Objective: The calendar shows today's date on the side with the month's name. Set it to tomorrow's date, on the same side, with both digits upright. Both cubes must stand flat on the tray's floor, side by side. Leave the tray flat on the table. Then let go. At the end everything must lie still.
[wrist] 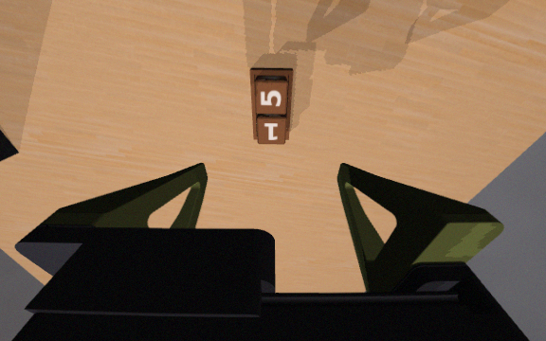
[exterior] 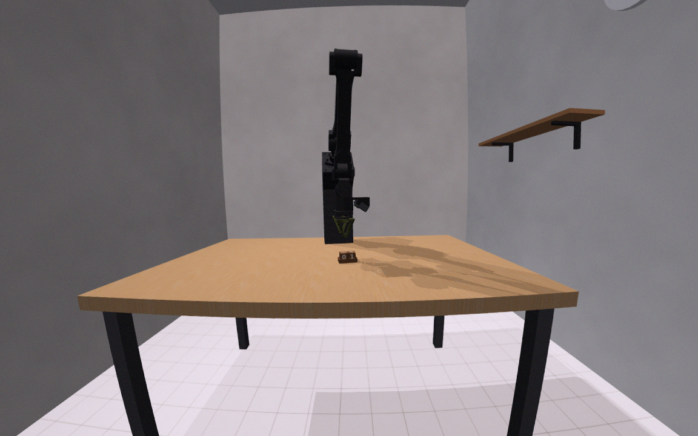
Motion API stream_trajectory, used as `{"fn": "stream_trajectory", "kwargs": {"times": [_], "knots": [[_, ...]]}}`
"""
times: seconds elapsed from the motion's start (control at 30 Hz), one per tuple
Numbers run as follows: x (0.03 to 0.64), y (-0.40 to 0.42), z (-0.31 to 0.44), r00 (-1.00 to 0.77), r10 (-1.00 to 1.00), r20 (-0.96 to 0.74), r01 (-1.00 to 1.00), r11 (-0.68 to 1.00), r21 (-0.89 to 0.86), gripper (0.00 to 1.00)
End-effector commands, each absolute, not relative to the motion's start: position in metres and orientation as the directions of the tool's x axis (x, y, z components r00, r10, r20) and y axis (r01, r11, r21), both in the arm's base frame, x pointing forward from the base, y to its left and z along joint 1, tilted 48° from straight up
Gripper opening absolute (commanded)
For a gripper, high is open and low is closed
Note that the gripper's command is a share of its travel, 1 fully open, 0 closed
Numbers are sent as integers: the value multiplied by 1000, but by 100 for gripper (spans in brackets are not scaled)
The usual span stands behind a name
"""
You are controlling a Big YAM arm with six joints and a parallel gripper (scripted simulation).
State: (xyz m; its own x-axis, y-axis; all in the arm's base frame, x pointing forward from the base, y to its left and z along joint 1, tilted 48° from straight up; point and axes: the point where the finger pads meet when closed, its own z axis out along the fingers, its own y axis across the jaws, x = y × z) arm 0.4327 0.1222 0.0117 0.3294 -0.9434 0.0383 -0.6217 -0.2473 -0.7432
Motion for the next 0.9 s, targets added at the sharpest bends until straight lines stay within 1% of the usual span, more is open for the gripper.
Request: {"fn": "stream_trajectory", "kwargs": {"times": [0.0,0.6,0.87], "knots": [[419,115,14,330,-943,42,-628,-252,-736,100],[376,102,61,331,-943,44,-620,-252,-743,100],[371,101,67,331,-942,44,-618,-252,-745,100]]}}
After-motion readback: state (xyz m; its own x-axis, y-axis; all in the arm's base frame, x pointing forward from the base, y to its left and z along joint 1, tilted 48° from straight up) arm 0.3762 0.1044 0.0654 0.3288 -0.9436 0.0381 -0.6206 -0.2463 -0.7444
